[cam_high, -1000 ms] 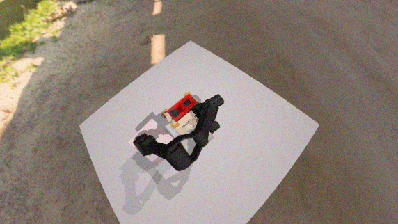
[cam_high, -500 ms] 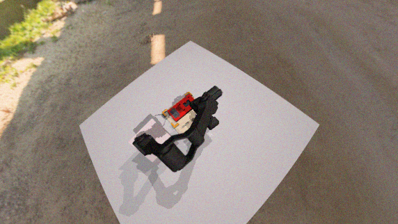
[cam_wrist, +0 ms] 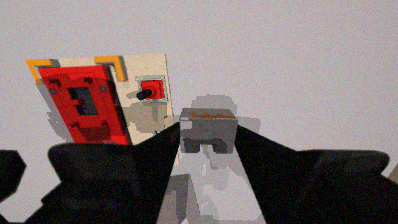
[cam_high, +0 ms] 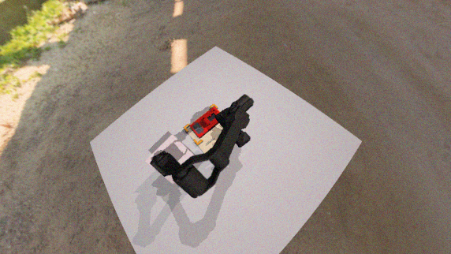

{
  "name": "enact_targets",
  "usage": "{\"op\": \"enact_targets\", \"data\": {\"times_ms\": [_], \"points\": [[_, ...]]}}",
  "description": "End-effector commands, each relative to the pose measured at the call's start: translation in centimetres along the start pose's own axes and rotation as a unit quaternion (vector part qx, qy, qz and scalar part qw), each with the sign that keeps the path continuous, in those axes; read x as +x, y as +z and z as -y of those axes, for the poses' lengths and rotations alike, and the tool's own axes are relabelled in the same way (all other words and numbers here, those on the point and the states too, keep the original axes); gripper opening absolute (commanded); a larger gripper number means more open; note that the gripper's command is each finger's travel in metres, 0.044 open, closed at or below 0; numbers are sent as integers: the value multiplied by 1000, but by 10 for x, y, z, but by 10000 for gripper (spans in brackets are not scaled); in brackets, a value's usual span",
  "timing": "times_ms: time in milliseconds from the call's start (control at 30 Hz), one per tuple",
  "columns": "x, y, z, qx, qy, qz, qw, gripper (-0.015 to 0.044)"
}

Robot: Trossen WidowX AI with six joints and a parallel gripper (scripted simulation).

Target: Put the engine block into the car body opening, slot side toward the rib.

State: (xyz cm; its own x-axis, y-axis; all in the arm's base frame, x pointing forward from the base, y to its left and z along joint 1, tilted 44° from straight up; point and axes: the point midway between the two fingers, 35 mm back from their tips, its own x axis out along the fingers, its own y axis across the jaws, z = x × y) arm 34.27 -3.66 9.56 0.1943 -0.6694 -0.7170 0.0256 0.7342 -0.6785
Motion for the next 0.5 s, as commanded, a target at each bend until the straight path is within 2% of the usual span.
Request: {"op": "enact_targets", "data": {"times_ms": [0,300,467], "points": [[6,6,17,9,-1,2,1000,0],[7,1,14,8,-1,19,1000,0],[8,-2,14,8,0,62,998,0]]}}
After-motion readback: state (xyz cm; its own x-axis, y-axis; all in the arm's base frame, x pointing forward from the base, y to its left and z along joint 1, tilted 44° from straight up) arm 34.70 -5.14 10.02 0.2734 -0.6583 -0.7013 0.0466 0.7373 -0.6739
